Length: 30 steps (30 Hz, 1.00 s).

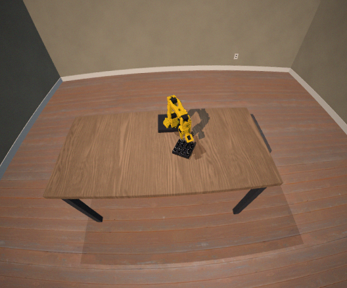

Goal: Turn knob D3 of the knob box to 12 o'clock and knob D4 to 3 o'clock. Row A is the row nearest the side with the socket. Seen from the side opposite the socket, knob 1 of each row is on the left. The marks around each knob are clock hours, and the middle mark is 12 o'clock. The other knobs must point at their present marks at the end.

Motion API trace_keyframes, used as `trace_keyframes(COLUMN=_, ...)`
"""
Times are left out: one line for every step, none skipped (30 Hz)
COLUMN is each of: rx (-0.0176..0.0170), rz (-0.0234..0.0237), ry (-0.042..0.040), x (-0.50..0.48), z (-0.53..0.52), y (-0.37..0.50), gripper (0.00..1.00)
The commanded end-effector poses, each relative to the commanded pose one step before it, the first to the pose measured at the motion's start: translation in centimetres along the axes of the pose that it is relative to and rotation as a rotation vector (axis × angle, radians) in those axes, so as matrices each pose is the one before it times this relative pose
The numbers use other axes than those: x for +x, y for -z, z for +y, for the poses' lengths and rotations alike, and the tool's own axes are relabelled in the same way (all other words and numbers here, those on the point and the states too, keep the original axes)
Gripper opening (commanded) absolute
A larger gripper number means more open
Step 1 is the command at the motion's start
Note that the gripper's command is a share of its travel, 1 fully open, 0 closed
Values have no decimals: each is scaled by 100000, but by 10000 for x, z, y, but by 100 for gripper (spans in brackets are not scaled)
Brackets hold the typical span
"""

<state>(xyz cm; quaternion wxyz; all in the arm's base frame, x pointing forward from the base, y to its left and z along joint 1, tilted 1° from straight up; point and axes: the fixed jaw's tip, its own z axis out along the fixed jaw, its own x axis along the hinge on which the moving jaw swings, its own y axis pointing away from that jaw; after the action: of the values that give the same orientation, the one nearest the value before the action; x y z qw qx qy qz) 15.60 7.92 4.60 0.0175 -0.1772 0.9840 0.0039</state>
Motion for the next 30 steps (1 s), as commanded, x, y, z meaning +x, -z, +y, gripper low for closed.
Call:
trace_keyframes(rx=39, rz=2347, ry=76, x=2747, z=1951, y=-1963, gripper=10)
trace_keyframes(rx=0, rz=0, ry=0, x=-12, z=0, y=0, gripper=10)
trace_keyframes(rx=0, rz=0, ry=0, x=-6, z=0, y=0, gripper=10)
trace_keyframes(rx=0, rz=0, ry=0, x=0, z=0, y=0, gripper=10)
trace_keyframes(rx=0, rz=0, ry=0, x=0, z=0, y=0, gripper=10)
trace_keyframes(rx=0, rz=0, ry=0, x=0, z=0, y=0, gripper=10)
trace_keyframes(rx=-1, rz=0, ry=2, x=-3, z=1, y=-7, gripper=10)
trace_keyframes(rx=0, rz=0, ry=0, x=-1, z=0, y=-36, gripper=10)
trace_keyframes(rx=0, rz=0, ry=0, x=-2, z=0, y=-90, gripper=10)
trace_keyframes(rx=0, rz=0, ry=0, x=-10, z=6, y=-156, gripper=10)
trace_keyframes(rx=0, rz=0, ry=0, x=-13, z=0, y=-252, gripper=10)
trace_keyframes(rx=0, rz=0, ry=0, x=-15, z=7, y=-336, gripper=10)
trace_keyframes(rx=0, rz=0, ry=0, x=-24, z=7, y=-438, gripper=10)
trace_keyframes(rx=0, rz=0, ry=0, x=-20, z=7, y=-534, gripper=10)
trace_keyframes(rx=0, rz=0, ry=0, x=-22, z=13, y=-618, gripper=10)
trace_keyframes(rx=0, rz=0, ry=0, x=-25, z=7, y=-708, gripper=10)
trace_keyframes(rx=0, rz=0, ry=0, x=-21, z=13, y=-780, gripper=10)
trace_keyframes(rx=0, rz=0, ry=0, x=-22, z=7, y=-846, gripper=10)
trace_keyframes(rx=0, rz=0, ry=0, x=-11, z=14, y=-888, gripper=10)
trace_keyframes(rx=0, rz=0, ry=0, x=-12, z=14, y=-918, gripper=10)
trace_keyframes(rx=0, rz=0, ry=0, x=-1, z=8, y=-936, gripper=10)
trace_keyframes(rx=0, rz=0, ry=0, x=0, z=0, y=0, gripper=10)
trace_keyframes(rx=0, rz=0, ry=0, x=0, z=0, y=0, gripper=10)
trace_keyframes(rx=1, rz=-1, ry=0, x=5, z=11, y=-937, gripper=10)
trace_keyframes(rx=0, rz=0, ry=0, x=10, z=13, y=-912, gripper=10)
trace_keyframes(rx=-3, rz=0, ry=0, x=17, z=7, y=-883, gripper=10)
trace_keyframes(rx=0, rz=0, ry=0, x=18, z=7, y=-835, gripper=10)
trace_keyframes(rx=0, rz=0, ry=0, x=25, z=7, y=-775, gripper=10)
trace_keyframes(rx=0, rz=0, ry=0, x=27, z=7, y=-697, gripper=10)
trace_keyframes(rx=0, rz=0, ry=0, x=23, z=7, y=-613, gripper=10)
